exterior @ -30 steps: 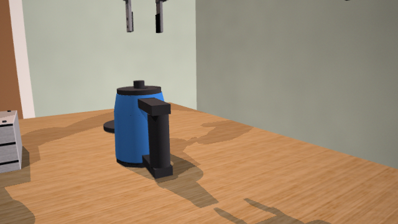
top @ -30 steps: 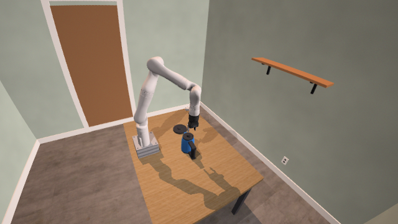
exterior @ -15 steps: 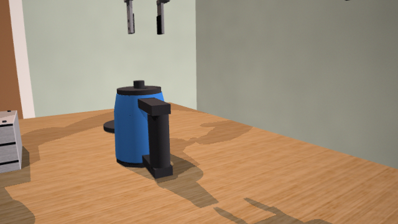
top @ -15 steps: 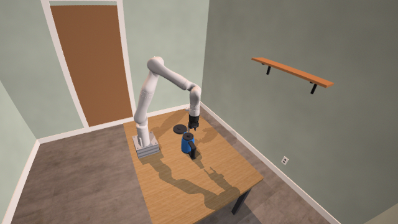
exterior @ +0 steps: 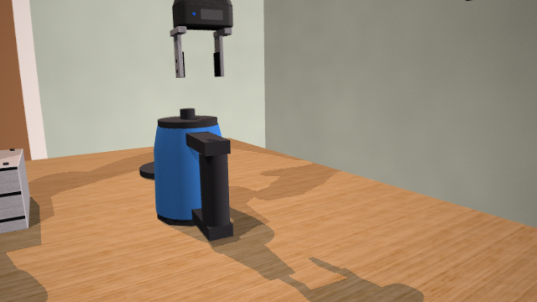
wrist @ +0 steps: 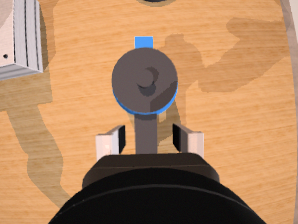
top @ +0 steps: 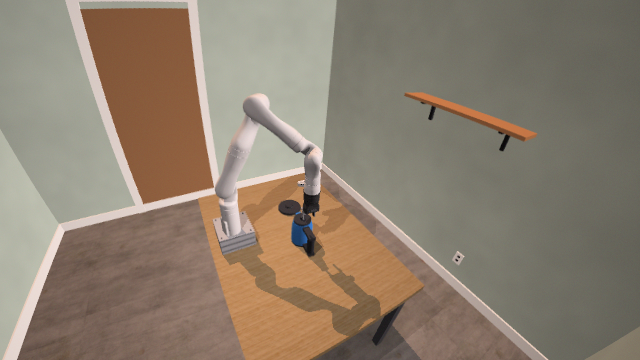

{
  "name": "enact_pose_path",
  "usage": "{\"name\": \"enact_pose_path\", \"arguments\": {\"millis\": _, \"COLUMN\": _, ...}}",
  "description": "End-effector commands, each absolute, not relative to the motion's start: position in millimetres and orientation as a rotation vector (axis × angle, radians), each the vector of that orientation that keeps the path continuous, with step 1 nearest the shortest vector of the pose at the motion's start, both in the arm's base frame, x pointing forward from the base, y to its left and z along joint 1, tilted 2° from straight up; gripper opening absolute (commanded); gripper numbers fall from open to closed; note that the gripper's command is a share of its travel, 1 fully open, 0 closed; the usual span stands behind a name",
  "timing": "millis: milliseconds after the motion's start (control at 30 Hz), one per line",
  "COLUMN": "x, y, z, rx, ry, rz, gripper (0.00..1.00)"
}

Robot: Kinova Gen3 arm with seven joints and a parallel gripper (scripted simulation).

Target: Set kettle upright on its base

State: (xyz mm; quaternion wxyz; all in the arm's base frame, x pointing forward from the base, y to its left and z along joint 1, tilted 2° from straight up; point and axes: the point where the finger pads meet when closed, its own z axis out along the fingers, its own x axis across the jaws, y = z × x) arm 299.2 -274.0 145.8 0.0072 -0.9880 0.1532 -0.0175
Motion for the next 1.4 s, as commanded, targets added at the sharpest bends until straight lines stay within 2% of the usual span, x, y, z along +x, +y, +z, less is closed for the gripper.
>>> {"name": "enact_pose_path", "arguments": {"millis": 0, "x": 299.0, "y": -272.1, "z": 132.1, "rx": -3.082, "ry": 0.471, "rz": -0.047, "gripper": 1.0}}
{"name": "enact_pose_path", "arguments": {"millis": 467, "x": 300.2, "y": -271.2, "z": 77.4, "rx": -3.083, "ry": 0.473, "rz": -0.046, "gripper": 1.0}}
{"name": "enact_pose_path", "arguments": {"millis": 1367, "x": 298.9, "y": -268.5, "z": 70.9, "rx": -3.076, "ry": 0.471, "rz": -0.036, "gripper": 1.0}}
